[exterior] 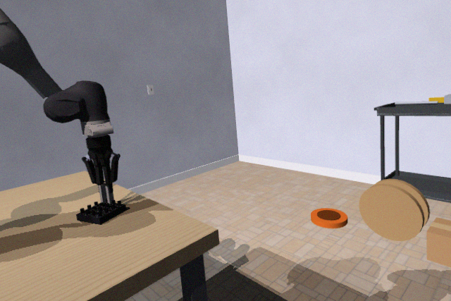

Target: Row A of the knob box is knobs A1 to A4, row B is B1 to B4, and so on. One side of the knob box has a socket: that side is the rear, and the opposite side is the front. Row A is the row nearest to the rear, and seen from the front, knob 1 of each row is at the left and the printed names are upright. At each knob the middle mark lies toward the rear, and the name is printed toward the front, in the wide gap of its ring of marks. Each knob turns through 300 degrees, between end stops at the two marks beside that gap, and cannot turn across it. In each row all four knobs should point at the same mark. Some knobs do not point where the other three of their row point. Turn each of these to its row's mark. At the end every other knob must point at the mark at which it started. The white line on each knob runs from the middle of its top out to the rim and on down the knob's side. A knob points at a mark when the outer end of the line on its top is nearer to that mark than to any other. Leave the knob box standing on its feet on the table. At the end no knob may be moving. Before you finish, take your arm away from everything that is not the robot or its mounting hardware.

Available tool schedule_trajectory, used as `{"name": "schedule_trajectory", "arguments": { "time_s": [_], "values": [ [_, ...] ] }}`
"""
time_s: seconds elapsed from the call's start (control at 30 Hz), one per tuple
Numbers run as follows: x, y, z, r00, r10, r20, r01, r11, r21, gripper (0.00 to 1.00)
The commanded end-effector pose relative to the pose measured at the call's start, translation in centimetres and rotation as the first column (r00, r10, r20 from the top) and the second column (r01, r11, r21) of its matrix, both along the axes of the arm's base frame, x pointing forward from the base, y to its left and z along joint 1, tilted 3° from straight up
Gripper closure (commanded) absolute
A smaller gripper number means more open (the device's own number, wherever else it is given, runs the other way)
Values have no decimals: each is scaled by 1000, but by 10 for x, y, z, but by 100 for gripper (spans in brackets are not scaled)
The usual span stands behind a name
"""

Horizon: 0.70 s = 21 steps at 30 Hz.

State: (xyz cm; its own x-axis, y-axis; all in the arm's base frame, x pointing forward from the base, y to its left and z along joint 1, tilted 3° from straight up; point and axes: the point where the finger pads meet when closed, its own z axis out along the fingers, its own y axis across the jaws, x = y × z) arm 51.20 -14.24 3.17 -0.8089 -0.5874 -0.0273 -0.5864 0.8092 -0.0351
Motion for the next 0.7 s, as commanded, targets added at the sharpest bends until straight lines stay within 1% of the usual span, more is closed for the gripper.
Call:
{"name": "schedule_trajectory", "arguments": {
  "time_s": [0.0,0.63,0.67],
  "values": [
    [2,0,0,1000,0,3,0,1000,1,88],
    [2,0,0,1000,0,3,0,1000,1,88],
    [2,0,0,1000,0,3,0,1000,1,95]
  ]
}}
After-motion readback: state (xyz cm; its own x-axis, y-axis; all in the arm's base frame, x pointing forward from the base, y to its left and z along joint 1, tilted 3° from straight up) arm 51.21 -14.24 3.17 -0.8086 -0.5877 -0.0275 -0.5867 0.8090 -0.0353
